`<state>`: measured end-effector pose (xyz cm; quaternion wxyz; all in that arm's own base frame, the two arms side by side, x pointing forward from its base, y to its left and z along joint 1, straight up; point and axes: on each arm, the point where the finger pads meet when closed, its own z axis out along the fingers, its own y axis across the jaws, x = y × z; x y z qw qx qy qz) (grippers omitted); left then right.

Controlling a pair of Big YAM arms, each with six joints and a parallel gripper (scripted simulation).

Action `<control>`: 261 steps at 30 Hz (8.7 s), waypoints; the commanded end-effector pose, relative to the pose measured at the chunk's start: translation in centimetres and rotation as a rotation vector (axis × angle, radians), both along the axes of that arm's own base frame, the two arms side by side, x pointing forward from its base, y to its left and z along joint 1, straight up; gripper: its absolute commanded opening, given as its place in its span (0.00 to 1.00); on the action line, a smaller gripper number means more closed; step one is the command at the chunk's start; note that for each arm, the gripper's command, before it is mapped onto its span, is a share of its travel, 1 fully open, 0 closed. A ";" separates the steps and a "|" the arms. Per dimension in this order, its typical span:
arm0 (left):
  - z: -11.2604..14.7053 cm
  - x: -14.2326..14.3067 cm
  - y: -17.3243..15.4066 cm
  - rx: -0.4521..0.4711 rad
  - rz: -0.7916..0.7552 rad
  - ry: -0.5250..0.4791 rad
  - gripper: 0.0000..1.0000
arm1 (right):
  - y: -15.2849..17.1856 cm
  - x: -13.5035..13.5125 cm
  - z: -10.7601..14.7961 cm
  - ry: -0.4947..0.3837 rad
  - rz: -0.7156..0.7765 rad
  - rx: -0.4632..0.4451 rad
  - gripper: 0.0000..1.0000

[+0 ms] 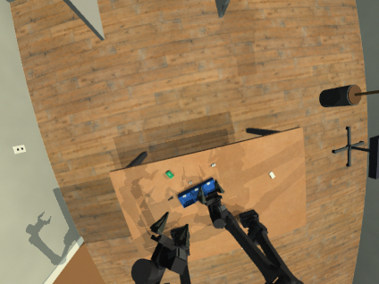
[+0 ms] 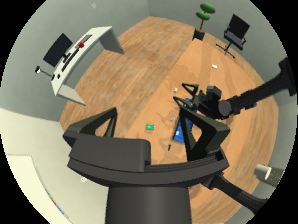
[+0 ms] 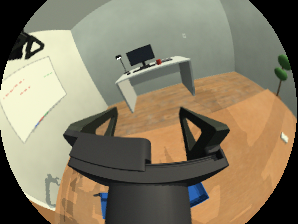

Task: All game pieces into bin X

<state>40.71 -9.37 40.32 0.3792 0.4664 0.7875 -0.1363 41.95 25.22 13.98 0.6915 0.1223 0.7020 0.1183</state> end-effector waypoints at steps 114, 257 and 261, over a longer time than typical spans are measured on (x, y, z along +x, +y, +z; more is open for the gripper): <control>20.0 -17.2 15.5 -0.165 1.259 -0.011 1.00 | 0.1 0.1 0.3 -0.006 0.000 0.006 1.00; 20.0 -19.6 21.5 -0.167 1.524 -0.034 1.00 | -2.2 -20.1 6.3 1.489 0.293 -0.218 1.00; 20.0 -19.6 21.5 -0.167 1.524 -0.034 1.00 | -2.7 -20.7 4.7 1.529 0.272 -0.249 1.00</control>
